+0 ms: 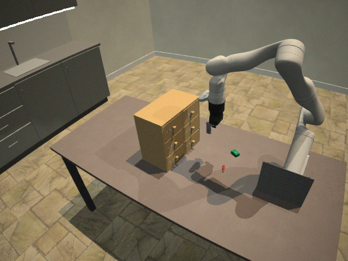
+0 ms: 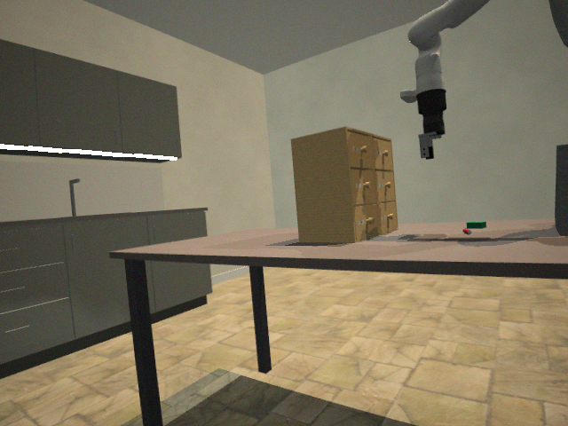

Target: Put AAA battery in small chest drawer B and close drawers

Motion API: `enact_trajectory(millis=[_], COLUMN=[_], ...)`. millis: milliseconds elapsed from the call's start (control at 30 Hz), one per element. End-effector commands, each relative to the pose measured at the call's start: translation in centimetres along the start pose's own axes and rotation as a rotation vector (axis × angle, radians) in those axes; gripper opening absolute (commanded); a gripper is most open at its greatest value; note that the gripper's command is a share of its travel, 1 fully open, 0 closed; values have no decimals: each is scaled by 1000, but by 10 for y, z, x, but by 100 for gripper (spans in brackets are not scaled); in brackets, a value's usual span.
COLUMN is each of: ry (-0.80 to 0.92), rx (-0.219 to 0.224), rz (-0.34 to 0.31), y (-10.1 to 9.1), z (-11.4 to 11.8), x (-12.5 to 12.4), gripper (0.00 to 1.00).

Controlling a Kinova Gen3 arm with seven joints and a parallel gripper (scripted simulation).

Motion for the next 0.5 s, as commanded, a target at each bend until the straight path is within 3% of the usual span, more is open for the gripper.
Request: enact_trajectory(millis=[0, 467], ry=[27, 42], rx=[-4, -4], rz=[9, 9], y=[2, 3], z=[-2, -3], x=[-5, -5], gripper=[100, 100])
Point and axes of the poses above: the point where the finger pads meet when closed, its own y axis out along the fingers, its own z axis across the jaws, x = y × z, the point moved 7 cm from there along -y, back along the fingers, and after that the axes turned 14 degrees about y, right-handed, at the moved point
